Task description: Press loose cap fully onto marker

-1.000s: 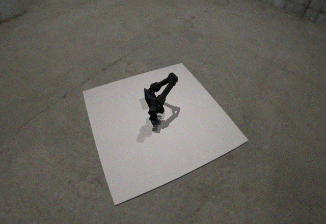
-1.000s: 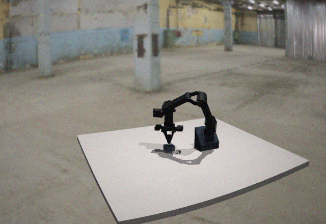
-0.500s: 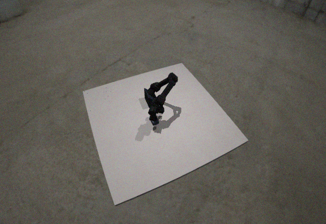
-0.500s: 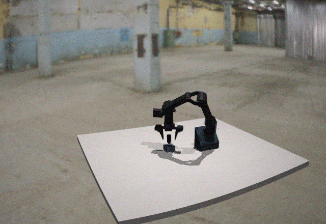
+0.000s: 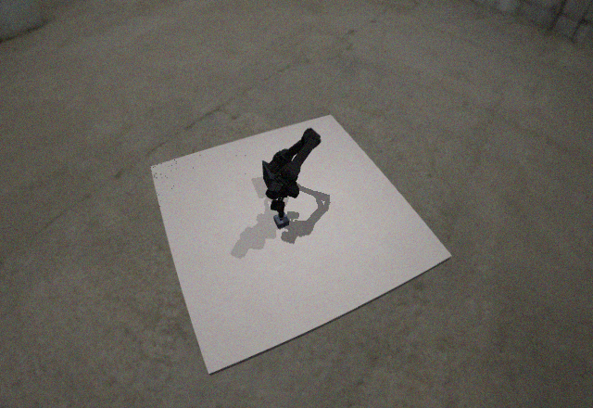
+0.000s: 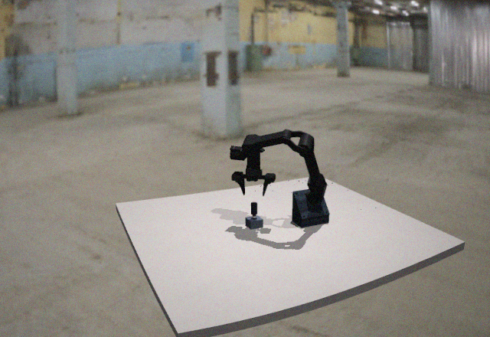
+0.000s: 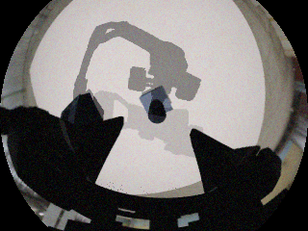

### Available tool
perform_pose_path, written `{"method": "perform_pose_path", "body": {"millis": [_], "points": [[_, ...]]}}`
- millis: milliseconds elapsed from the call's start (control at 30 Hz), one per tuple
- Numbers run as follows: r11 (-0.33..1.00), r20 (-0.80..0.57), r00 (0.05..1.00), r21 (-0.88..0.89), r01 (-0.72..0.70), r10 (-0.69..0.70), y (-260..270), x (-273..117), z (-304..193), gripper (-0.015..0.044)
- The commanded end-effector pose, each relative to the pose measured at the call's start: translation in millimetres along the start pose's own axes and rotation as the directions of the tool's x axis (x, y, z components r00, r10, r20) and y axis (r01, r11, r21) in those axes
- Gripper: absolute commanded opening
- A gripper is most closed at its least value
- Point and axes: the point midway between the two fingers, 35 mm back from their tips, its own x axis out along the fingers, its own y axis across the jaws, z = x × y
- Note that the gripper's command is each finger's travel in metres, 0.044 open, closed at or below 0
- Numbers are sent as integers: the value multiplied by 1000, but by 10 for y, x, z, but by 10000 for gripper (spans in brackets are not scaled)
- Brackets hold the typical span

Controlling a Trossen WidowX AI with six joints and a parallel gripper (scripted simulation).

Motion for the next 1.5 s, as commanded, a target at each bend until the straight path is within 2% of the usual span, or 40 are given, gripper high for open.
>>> {"method": "perform_pose_path", "body": {"millis": [0,100,233,300,433,867,1467], "points": [[978,-6,1000,207,-4,5,9,-12,3,335],[877,-5,1000,481,-3,6,9,16,2,256],[641,-3,1000,768,-1,6,10,51,0,151],[590,-3,1000,808,-1,6,10,57,0,99],[590,-3,1000,808,-1,6,10,57,0,0],[590,-3,1000,808,-1,6,10,71,0,0],[590,-2,1000,807,-2,6,12,326,1,0]]}}
